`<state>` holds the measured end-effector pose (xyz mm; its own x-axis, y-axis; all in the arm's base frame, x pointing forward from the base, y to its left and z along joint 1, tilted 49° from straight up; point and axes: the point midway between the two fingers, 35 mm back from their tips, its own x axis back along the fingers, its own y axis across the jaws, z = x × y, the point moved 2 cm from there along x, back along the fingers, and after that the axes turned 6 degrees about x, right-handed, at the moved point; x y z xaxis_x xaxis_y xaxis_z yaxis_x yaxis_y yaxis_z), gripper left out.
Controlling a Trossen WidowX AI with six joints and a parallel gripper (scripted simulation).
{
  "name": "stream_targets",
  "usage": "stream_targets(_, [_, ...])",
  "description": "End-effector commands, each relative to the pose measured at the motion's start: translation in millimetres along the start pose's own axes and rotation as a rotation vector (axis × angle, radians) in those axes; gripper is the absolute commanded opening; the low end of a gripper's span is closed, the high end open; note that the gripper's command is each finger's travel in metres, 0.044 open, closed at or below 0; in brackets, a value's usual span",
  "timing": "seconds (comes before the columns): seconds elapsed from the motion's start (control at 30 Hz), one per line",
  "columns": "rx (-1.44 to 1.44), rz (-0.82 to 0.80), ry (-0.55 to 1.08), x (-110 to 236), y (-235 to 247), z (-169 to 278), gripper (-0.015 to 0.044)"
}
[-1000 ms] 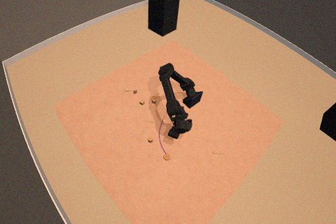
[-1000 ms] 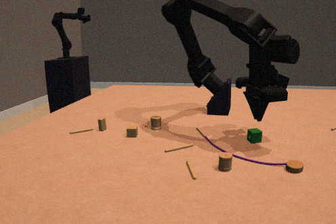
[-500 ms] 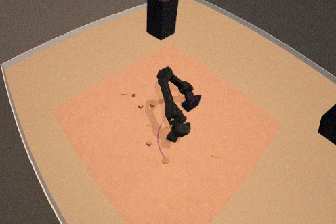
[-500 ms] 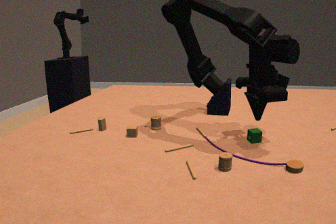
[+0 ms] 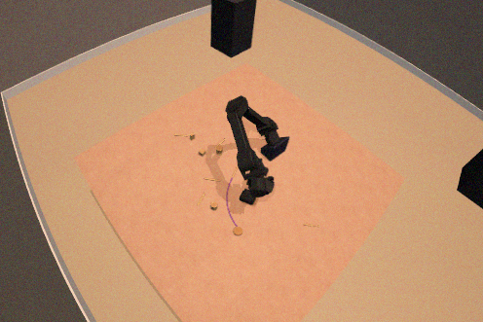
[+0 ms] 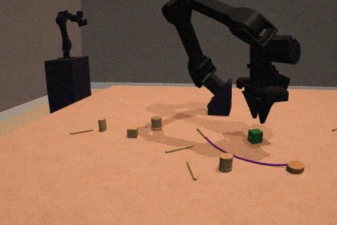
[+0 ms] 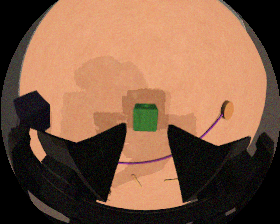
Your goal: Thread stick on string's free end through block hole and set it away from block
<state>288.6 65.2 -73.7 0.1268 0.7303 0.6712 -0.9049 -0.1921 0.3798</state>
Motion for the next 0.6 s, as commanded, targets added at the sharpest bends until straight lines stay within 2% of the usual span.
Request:
stream_targets(0.0, [0.0, 0.0, 0.0, 0.0, 0.0, 0.0, 0.0192])
stream_targets(0.23, [0.0, 0.0, 0.0, 0.0, 0.0, 0.0, 0.0008])
stream_targets(0.57, [0.0, 0.0, 0.0, 0.0, 0.0, 0.0, 0.0])
